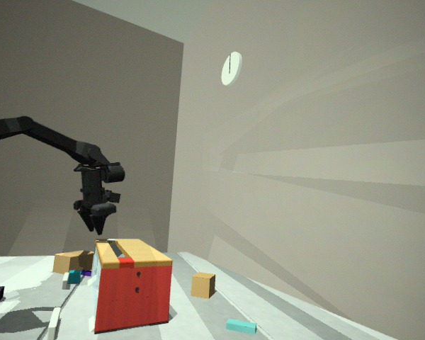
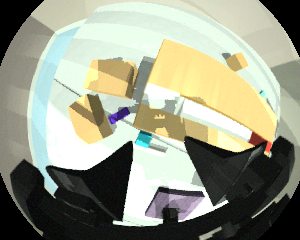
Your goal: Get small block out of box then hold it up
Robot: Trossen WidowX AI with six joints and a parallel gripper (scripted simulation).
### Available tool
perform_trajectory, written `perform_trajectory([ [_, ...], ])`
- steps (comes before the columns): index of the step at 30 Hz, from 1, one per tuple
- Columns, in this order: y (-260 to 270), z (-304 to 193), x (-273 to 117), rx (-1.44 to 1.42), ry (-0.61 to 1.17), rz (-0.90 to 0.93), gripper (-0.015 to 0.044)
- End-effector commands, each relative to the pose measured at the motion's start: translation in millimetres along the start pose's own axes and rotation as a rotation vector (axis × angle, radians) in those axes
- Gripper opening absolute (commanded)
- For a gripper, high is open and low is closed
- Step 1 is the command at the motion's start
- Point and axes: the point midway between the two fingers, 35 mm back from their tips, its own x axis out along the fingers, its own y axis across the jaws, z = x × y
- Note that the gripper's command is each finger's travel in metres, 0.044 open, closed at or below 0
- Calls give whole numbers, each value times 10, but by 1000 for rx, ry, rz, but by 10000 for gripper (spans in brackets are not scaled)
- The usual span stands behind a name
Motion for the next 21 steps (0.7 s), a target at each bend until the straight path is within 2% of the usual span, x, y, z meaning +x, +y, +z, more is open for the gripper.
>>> perform_trajectory([
  [1,145,-95,-36,-944,0,-110,285],
  [21,304,-195,-81,-2122,129,-232,285],
])
